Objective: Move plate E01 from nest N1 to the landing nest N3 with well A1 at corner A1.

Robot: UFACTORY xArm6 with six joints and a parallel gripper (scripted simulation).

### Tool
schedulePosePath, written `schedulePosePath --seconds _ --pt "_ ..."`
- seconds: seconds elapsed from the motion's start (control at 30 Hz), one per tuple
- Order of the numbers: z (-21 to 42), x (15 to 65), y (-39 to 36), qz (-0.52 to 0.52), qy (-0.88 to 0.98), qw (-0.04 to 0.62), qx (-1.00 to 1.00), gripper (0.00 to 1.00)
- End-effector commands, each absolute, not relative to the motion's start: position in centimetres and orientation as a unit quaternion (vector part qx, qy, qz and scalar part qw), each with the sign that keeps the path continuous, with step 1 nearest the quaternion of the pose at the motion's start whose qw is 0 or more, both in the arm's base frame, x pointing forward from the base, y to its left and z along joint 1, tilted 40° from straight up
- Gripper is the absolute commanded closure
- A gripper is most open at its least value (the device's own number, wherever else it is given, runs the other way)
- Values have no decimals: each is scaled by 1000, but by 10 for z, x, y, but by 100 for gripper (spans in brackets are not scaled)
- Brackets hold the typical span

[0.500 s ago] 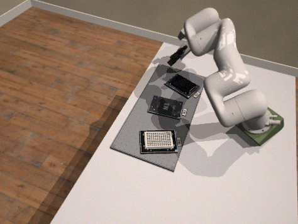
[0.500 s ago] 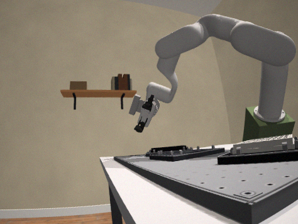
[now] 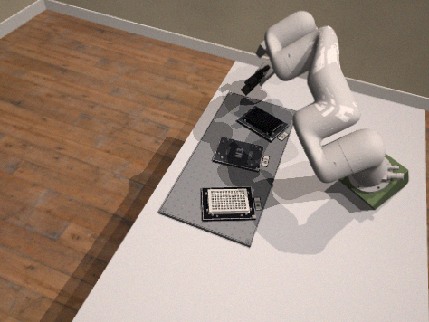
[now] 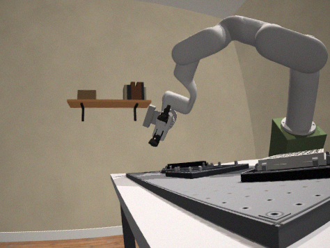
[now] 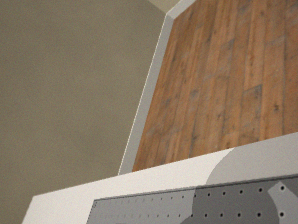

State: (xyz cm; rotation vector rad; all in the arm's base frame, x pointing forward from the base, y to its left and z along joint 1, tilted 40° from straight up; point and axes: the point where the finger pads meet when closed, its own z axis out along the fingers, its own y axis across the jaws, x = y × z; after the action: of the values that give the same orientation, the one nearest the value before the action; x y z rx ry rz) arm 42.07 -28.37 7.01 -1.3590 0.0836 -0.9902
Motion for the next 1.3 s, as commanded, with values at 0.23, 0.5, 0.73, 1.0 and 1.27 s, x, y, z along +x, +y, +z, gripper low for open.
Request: schedulePosePath --seconds 0.23,0.5,0.73,1.0,1.27 --pt "86 434 -269 -407 30 661 -629 0" --pt "103 448 -246 -363 21 652 -665 0" --pt "113 456 -230 -345 17 647 -679 0" --pt "131 466 -201 -293 4 625 -723 0" --pt "146 472 -175 -265 -5 608 -748 0"
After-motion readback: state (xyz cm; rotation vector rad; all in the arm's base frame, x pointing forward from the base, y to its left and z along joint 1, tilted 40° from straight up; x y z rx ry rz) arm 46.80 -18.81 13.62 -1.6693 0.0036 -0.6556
